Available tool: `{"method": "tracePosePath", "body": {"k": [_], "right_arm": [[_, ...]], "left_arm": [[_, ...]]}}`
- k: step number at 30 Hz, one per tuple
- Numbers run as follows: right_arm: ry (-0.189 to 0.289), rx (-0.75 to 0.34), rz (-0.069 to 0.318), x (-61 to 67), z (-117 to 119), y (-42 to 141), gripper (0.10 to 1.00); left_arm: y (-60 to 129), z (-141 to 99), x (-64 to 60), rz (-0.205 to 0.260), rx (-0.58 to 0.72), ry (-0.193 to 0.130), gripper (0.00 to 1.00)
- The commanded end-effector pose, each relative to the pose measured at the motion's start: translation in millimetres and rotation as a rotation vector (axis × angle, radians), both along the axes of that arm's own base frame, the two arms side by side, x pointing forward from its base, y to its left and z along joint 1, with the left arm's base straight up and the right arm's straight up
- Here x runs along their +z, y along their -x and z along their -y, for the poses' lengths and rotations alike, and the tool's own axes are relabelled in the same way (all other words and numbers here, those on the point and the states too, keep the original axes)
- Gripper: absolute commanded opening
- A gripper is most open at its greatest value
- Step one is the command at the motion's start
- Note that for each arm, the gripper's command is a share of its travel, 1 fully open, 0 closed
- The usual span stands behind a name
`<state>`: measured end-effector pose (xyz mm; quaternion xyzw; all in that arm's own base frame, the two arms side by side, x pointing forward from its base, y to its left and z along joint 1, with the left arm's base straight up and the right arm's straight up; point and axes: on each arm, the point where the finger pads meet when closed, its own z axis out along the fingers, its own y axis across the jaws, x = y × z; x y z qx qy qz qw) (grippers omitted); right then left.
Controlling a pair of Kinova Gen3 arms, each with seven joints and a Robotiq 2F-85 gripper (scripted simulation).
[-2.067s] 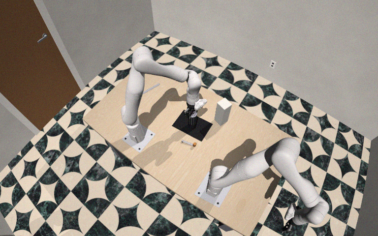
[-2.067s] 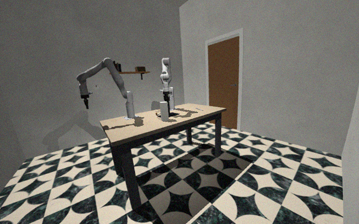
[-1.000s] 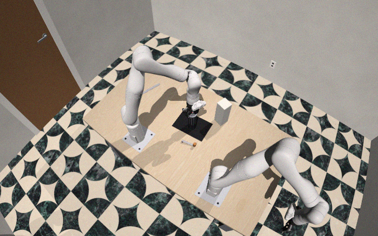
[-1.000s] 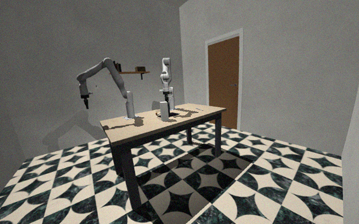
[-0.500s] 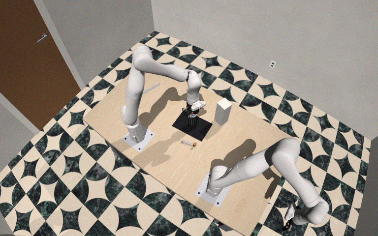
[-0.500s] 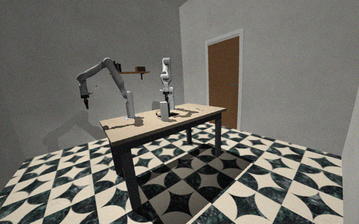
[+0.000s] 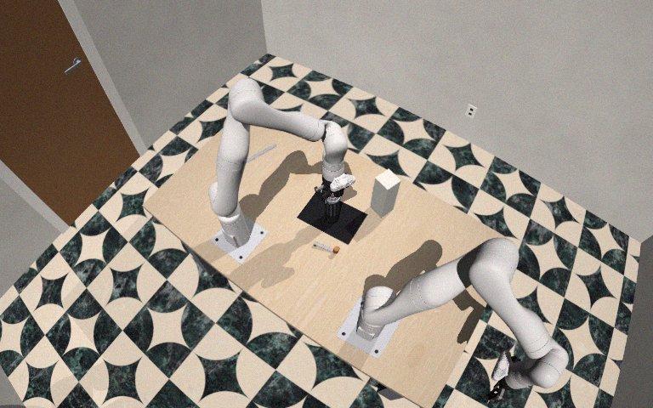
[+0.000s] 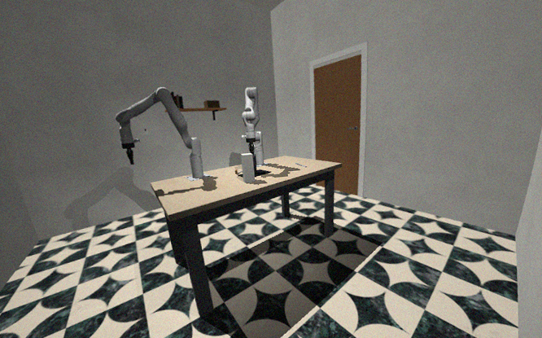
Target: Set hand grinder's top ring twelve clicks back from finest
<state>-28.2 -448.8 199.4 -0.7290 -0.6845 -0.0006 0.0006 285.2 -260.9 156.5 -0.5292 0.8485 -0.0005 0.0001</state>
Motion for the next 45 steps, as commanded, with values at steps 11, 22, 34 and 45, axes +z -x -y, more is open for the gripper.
{"method": "tracePosePath", "body": {"k": [11,22,34,45], "right_arm": [[0.002,0.000,0.000,0.6,0.3,0.1,1.000],[0.002,0.000,0.000,0.6,0.3,0.1,1.000],[0.002,0.000,0.000,0.6,0.3,0.1,1.000],[0.002,0.000,0.000,0.6,0.3,0.1,1.000]], "left_arm": [[-0.3,0.1,0.2,0.001,0.000,0.001,0.661],[-0.3,0.1,0.2,0.001,0.000,0.001,0.661],[-0.3,0.1,0.2,0.001,0.000,0.001,1.000],[-0.3,0.1,0.2,0.001,0.000,0.001,1.000]]}}
